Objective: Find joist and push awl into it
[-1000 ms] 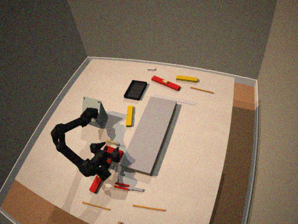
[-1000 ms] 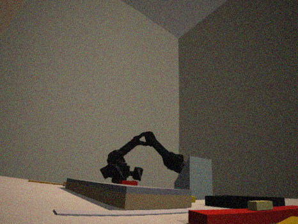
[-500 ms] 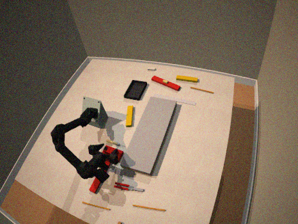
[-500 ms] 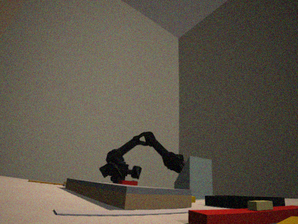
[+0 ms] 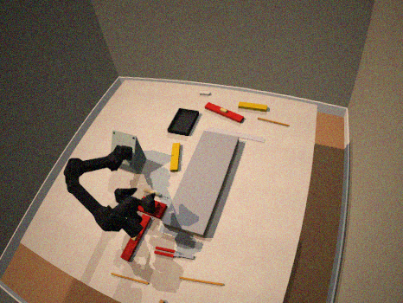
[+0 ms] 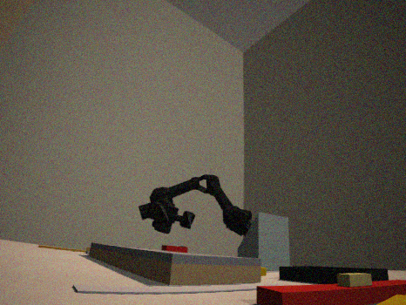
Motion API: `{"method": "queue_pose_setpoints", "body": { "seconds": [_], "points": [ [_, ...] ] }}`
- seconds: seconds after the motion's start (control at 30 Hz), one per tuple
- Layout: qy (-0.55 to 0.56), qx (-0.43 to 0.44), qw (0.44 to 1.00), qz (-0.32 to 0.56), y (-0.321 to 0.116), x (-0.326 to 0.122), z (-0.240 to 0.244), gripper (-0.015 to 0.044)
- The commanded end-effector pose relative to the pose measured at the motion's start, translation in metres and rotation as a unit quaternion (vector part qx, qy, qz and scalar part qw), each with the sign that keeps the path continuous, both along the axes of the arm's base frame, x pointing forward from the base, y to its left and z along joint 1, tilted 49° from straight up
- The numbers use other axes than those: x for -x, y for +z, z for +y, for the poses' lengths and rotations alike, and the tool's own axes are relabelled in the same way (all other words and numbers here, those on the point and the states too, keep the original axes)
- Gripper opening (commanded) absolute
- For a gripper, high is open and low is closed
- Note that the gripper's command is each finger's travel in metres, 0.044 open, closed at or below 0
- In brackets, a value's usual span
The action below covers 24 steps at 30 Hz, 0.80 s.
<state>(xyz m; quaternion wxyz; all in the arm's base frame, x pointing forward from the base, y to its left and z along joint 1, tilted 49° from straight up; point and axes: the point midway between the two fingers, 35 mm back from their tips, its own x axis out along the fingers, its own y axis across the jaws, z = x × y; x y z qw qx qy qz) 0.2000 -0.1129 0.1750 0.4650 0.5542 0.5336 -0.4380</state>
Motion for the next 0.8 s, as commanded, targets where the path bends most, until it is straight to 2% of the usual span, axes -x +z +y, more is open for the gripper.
{"method": "queue_pose_setpoints", "body": {
  "seconds": [0.0, 0.1, 0.23, 0.33, 0.4, 0.77],
  "points": [
    [0.165, 0.098, 0.981, 0.002, -0.019, 0.003, -0.002, 0.0440],
    [0.340, 0.213, 0.916, 0.017, -0.032, 0.003, -0.010, 0.0440],
    [0.525, 0.345, 0.775, 0.069, -0.038, -0.001, -0.019, 0.0440],
    [0.621, 0.419, 0.648, 0.134, -0.038, -0.001, -0.021, 0.0440],
    [0.651, 0.445, 0.592, 0.167, -0.036, 0.000, -0.021, 0.0440],
    [0.654, 0.447, 0.586, 0.171, -0.036, 0.001, -0.021, 0.0440]
  ]
}}
